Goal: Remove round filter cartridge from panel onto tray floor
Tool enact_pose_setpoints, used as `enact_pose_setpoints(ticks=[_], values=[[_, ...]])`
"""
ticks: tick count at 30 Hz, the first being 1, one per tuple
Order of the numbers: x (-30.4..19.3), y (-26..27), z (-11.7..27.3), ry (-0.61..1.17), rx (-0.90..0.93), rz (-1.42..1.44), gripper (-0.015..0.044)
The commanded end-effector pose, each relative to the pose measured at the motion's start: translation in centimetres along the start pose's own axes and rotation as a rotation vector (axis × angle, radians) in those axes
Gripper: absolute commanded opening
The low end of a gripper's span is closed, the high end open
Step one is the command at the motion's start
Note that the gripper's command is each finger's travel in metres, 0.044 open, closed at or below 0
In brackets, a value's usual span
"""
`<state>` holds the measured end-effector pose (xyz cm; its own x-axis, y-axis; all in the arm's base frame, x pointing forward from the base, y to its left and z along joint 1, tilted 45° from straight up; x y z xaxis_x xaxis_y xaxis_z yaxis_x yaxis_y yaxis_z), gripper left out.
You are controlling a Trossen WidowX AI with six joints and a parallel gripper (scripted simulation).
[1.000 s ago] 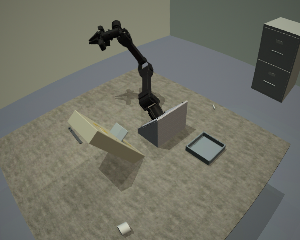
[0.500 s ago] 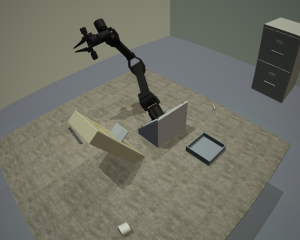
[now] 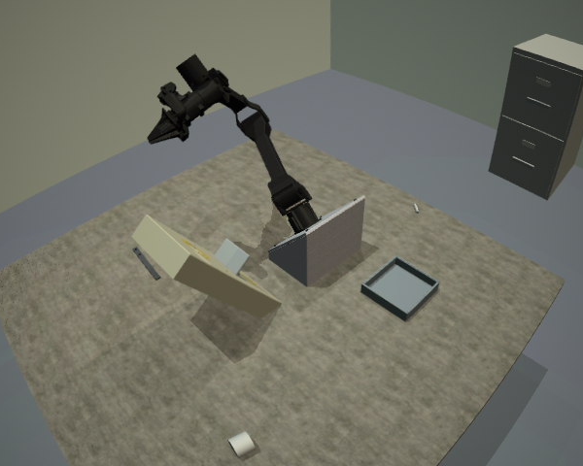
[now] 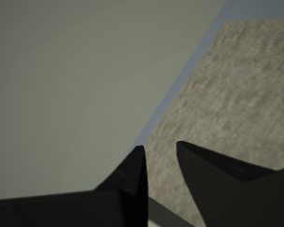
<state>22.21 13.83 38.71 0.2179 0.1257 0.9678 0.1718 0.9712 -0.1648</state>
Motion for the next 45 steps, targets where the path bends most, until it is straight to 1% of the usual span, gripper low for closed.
enact_pose_setpoints(ticks=[1, 7, 11, 13, 23, 45], values=[[-4.8, 3.4, -1.4, 0.073, 0.008, 0.357, 0.0091], [-13.7, 7.2, -2.4, 0.181, 0.059, 0.992, 0.0091], [-19.8, 8.1, -2.4, 0.242, 0.109, 1.428, 0.0091], [-21.6, 8.1, -2.4, 0.259, 0.127, 1.558, 0.0091], [-21.9, 8.1, -2.5, 0.262, 0.13, 1.574, 0.0091], [-22.8, 8.0, -6.0, 0.267, 0.134, 1.571, 0.0091]])
Point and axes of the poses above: the point midway between the two fingers, 35 mm back from their tips, its own z axis back along the fingers, its own y axis across the jaws, x = y × z, the point moved 5 cm from there along z, back along the fingers, and after that the axes turned 13 degrees about z, right-handed, at the moved point
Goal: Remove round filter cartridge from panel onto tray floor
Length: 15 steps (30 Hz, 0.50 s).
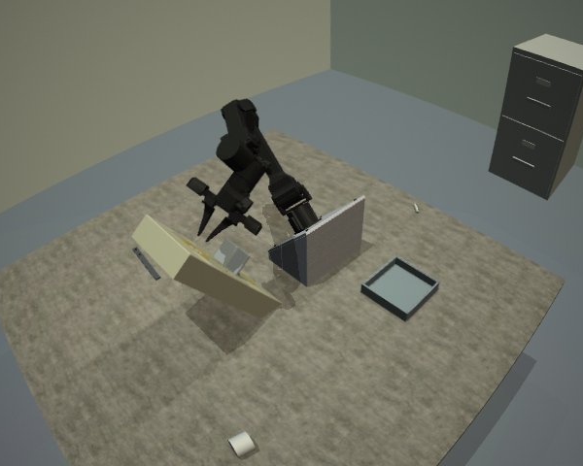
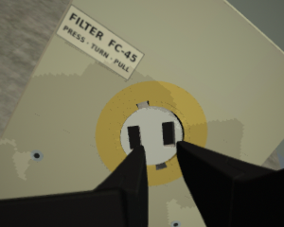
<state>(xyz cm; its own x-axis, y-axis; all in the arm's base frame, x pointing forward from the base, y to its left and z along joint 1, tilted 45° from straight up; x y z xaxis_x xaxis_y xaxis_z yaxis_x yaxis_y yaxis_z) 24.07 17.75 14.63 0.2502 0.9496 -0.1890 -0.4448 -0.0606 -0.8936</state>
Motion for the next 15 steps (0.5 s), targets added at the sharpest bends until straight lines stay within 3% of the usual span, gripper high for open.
enact_pose_setpoints(ticks=[1, 15], values=[[-0.1, 0.3, -0.7, 0.001, 0.005, 0.012, 0.0091], [-0.3, 0.2, -2.3, 0.001, -0.004, 0.014, 0.0091]])
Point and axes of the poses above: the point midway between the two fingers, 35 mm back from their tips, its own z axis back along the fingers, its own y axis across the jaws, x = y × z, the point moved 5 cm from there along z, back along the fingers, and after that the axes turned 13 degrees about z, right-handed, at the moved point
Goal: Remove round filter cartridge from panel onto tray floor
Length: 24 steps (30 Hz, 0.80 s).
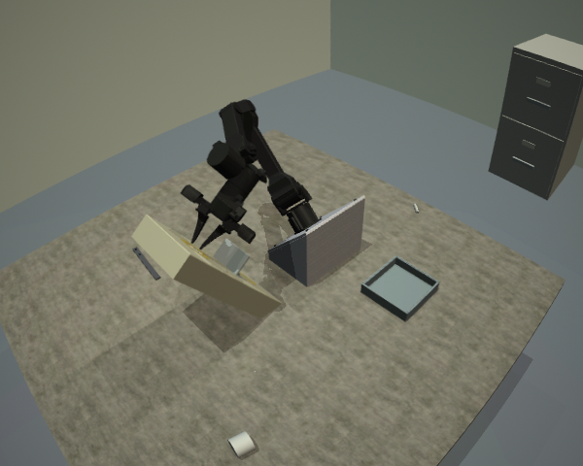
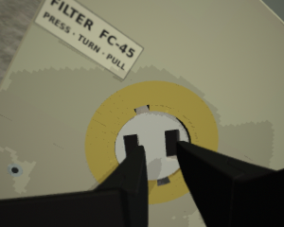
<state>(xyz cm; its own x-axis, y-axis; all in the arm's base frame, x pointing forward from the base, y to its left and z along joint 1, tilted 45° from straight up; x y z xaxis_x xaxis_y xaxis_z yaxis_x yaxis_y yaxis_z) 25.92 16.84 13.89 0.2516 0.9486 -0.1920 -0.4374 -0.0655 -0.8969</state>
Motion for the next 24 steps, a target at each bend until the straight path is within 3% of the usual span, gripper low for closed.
enact_pose_setpoints(ticks=[1, 24], values=[[-0.06, 0.38, -0.17, -0.002, 0.005, 0.012, 0.0091], [0.04, 0.33, -0.17, -0.002, 0.005, 0.012, 0.0091]])
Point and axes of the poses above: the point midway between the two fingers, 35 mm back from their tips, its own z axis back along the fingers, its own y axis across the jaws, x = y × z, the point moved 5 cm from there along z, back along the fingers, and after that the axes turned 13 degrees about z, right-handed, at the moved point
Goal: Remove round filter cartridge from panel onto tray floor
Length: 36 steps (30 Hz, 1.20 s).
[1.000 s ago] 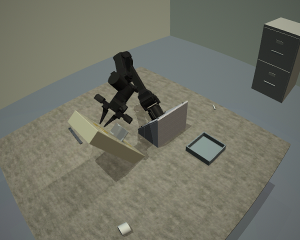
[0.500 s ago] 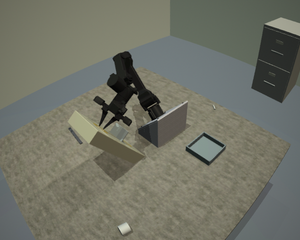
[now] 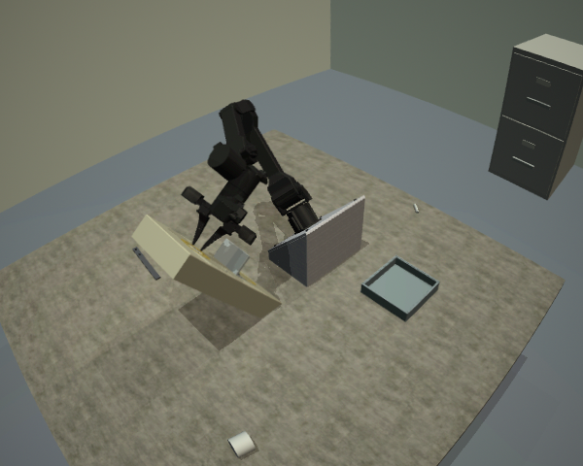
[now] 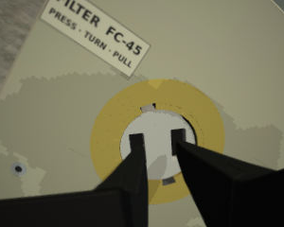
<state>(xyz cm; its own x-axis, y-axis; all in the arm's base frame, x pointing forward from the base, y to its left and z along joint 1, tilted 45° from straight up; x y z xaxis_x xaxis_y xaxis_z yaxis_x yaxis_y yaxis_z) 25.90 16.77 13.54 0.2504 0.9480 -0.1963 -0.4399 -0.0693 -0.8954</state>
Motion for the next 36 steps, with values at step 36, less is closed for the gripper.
enact_pose_setpoints(ticks=[36], values=[[0.0, 0.0, -1.3, -0.003, 0.003, 0.007, 0.0091]])
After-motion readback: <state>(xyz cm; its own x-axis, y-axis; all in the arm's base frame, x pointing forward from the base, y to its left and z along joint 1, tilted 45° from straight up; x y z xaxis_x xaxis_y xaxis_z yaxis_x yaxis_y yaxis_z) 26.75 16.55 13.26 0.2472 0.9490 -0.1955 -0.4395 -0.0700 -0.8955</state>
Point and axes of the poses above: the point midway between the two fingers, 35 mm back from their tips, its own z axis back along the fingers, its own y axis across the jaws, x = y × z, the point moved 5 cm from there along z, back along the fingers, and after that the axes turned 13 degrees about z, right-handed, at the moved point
